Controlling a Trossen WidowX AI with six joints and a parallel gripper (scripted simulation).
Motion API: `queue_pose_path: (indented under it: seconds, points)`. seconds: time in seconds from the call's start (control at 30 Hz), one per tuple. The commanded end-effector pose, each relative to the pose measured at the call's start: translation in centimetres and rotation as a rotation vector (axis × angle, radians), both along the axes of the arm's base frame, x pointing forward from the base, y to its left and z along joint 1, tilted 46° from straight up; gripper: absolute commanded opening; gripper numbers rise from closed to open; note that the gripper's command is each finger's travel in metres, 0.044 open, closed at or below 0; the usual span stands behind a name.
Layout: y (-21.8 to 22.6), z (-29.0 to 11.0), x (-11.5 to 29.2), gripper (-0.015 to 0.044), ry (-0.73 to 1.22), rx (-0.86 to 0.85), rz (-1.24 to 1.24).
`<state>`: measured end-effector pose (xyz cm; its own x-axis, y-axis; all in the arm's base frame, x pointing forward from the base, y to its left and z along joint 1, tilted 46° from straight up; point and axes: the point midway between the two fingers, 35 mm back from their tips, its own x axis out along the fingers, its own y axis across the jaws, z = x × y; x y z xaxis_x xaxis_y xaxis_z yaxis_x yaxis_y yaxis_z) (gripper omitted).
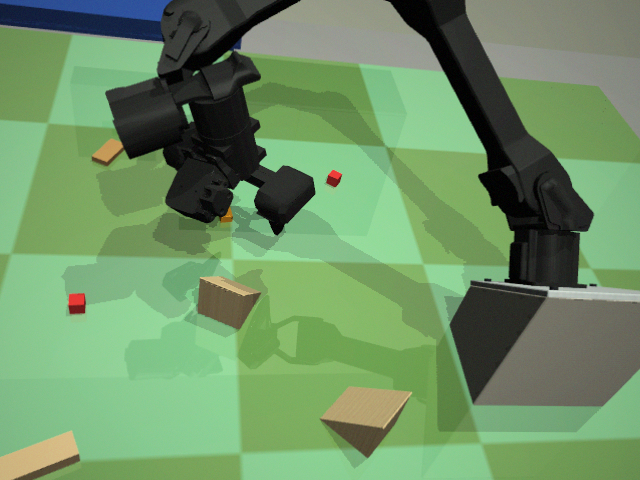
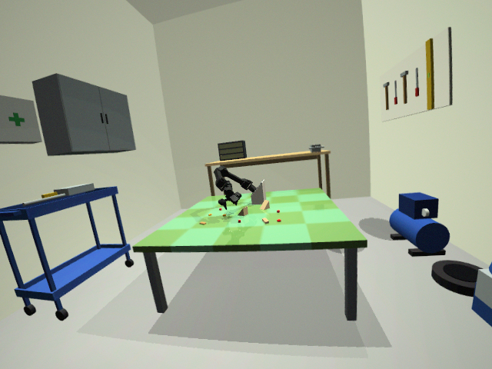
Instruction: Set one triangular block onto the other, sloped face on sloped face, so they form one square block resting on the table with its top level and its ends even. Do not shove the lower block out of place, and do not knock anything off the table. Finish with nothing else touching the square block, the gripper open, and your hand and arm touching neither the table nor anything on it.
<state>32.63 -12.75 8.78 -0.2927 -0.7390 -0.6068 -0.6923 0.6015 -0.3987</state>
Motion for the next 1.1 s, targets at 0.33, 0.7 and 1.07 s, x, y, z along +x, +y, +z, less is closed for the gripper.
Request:
queue_pose_path:
  seconds: [0.33, 0.7, 1.07]
  points:
    - [13.0, -7.0, 4.8, 0.0440, 0.133, -0.163, 0.303]
    - [11.5, -7.7, 4.6, 0.0440, 0.146, -0.176, 0.293]
    - [9.9, -8.5, 4.3, 0.0440, 0.160, -0.188, 0.282]
